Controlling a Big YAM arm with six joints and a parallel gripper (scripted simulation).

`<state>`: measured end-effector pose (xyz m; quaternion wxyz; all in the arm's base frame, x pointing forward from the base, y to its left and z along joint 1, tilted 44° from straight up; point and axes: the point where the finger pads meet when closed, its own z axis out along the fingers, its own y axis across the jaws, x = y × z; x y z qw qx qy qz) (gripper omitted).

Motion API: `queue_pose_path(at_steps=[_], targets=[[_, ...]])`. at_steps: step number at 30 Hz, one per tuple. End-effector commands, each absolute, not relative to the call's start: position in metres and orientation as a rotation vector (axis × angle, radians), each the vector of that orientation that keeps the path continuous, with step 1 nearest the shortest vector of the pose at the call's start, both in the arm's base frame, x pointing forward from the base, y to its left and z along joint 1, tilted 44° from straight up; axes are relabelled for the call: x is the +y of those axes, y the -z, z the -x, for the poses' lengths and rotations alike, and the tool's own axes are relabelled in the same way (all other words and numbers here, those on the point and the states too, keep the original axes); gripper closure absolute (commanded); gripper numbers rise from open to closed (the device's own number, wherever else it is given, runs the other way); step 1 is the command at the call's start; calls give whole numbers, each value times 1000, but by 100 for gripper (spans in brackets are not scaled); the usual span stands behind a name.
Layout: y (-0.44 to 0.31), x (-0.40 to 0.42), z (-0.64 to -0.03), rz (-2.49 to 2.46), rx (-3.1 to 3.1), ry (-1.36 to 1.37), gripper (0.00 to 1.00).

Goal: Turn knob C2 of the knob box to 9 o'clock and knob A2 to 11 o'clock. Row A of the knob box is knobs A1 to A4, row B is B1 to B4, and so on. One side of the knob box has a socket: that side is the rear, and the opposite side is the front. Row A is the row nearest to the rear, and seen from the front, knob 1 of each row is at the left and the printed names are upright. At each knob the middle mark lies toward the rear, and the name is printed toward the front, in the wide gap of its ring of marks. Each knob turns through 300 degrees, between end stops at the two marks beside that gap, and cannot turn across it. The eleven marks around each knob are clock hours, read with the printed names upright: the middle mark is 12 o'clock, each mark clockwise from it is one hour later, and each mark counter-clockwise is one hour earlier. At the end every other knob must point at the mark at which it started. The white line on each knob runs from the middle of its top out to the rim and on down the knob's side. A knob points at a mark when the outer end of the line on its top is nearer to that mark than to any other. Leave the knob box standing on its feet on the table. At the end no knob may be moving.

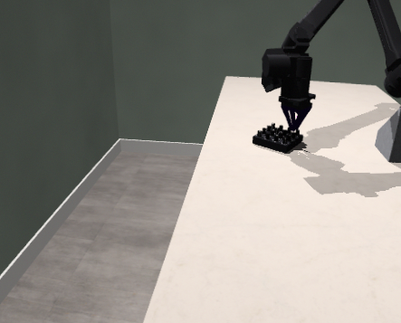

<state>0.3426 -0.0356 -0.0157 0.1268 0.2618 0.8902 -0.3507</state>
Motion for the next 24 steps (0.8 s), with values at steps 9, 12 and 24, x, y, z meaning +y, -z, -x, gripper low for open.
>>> queue_pose_path(at_steps=[9, 12, 24], targets=[[17, -38, -348, -766, 2583, 1017, 82], [17, -38, -348, -766, 2583, 1017, 82], [18, -37, -344, -762, 2585, 1020, 82]])
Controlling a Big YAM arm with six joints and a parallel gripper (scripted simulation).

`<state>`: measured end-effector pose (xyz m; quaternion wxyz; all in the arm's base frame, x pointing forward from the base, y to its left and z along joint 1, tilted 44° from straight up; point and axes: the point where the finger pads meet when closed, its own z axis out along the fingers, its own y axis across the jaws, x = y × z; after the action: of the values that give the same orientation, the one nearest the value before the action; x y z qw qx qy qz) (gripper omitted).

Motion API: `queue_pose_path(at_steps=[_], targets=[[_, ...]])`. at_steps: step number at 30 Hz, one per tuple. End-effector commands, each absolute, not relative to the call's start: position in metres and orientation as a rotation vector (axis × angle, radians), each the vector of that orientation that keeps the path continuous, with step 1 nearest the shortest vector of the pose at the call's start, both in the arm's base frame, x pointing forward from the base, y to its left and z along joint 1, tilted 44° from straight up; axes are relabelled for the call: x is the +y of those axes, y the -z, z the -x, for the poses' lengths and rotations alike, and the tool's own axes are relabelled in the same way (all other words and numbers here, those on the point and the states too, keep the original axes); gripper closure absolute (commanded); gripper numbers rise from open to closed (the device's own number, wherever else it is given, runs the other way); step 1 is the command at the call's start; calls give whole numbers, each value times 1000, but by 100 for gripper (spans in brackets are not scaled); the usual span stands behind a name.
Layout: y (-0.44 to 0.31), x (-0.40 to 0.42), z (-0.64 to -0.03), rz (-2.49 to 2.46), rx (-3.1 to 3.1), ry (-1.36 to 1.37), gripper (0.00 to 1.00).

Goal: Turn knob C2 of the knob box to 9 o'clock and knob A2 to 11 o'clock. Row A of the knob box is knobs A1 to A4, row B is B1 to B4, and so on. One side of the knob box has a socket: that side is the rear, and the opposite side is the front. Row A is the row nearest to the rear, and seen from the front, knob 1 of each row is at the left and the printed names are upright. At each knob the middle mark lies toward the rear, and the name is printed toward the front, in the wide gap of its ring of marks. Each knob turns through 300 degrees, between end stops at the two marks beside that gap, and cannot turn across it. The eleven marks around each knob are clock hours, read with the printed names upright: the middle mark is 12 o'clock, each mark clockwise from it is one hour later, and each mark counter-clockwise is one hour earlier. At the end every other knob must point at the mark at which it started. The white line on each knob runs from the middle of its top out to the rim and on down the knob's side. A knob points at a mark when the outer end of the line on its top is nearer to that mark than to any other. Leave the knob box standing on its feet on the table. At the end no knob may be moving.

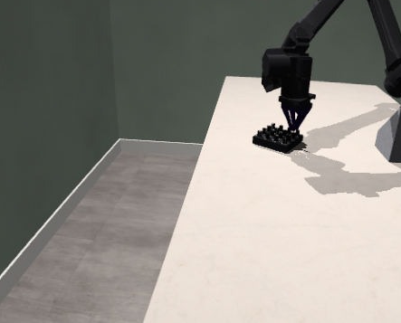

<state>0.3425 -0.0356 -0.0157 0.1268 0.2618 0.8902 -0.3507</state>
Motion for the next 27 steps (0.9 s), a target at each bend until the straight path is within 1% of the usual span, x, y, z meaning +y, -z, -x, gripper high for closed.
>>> queue_pose_path(at_steps=[1, 6, 27], targets=[[18, -35, -343, -761, 2584, 1018, 82], [18, -26, -345, -748, 2575, 1000, 82], [17, -31, -345, -765, 2574, 1002, 82]])
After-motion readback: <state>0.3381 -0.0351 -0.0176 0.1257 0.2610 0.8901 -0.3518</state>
